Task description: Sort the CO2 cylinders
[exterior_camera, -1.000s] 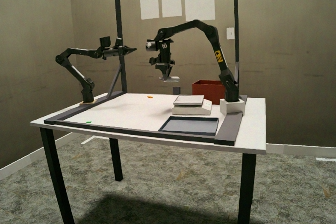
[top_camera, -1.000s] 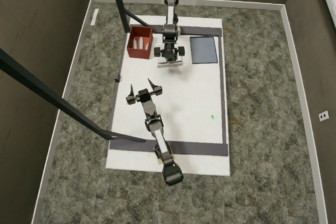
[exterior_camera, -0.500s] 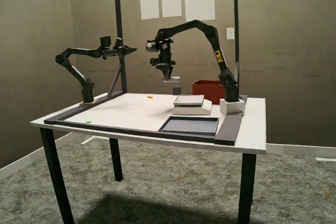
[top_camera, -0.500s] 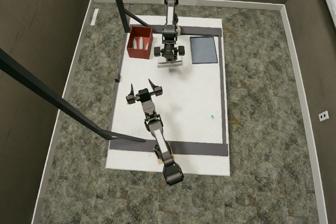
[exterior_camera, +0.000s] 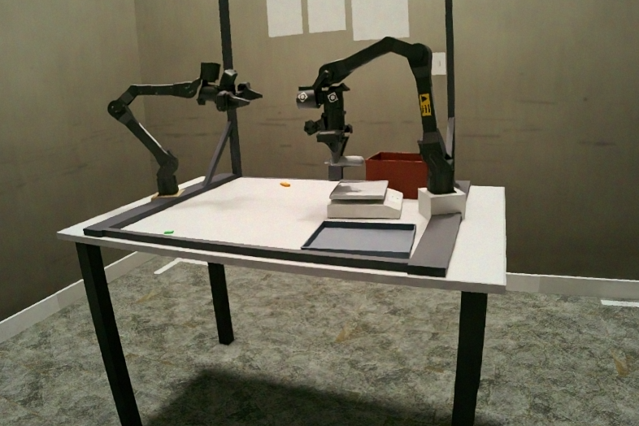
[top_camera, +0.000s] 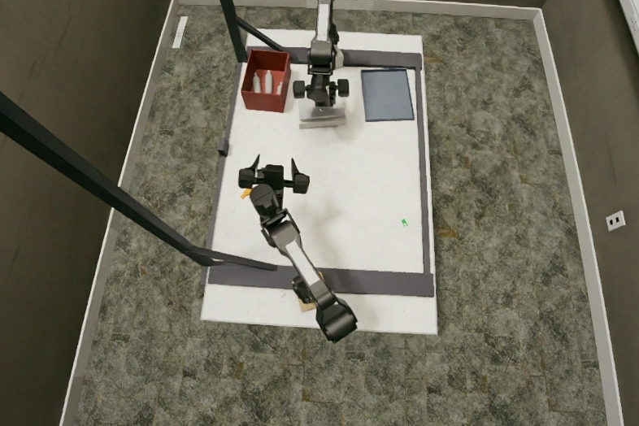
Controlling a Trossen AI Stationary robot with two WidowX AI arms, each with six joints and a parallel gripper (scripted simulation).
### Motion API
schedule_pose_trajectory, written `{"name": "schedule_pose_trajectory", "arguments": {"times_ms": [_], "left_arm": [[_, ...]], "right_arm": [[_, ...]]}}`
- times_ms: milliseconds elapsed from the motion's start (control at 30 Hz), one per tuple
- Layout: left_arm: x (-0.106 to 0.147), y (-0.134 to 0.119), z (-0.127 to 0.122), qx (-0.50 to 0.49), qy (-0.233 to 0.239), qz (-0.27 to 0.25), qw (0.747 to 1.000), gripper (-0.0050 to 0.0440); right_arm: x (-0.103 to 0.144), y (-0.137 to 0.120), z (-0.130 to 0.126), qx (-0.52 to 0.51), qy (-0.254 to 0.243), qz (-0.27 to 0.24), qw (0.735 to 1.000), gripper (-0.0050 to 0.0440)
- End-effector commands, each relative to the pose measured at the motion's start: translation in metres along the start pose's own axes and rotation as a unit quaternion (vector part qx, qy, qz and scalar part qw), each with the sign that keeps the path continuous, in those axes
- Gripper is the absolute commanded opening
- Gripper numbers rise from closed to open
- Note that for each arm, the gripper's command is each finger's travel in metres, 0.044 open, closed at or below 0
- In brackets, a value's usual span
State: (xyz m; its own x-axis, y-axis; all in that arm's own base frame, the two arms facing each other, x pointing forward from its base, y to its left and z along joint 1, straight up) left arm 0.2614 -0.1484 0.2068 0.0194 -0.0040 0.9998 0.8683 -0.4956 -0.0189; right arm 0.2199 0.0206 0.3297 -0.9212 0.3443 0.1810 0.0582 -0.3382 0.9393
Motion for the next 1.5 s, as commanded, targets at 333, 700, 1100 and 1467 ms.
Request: {"name": "schedule_pose_trajectory", "arguments": {"times_ms": [333,700,1100,1467], "left_arm": [[-0.016,-0.045,-0.006,0.0,0.0,-0.022,1.0,-0.005],[-0.032,-0.045,-0.006,0.0,0.0,-0.014,1.0,-0.005],[-0.035,-0.044,-0.006,0.0,0.0,-0.015,1.0,-0.005],[-0.036,-0.044,-0.006,0.0,0.0,-0.014,1.0,-0.005]], "right_arm": [[0.018,0.015,0.02,-0.023,-0.148,-0.01,0.989,0.044],[-0.003,0.02,0.009,0.021,-0.158,0.042,0.986,0.044],[-0.075,0.056,-0.044,0.065,-0.11,0.138,0.982,0.044],[-0.104,0.079,-0.093,0.081,-0.059,0.164,0.981,0.044]]}}
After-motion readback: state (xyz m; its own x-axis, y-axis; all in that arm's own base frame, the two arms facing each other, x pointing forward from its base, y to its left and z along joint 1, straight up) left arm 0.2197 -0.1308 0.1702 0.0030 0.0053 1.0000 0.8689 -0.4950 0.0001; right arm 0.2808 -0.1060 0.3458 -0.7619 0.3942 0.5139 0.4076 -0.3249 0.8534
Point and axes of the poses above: on each arm, the point midway between the two fingers, 35 mm back from their tips, its own x axis back along the fingers, its own z axis across the jaws, y = z × x, the point moved 10 cm from there along x, back along the fingers, and after that the axes turned 7 degrees about -x, right-handed, at the moved point
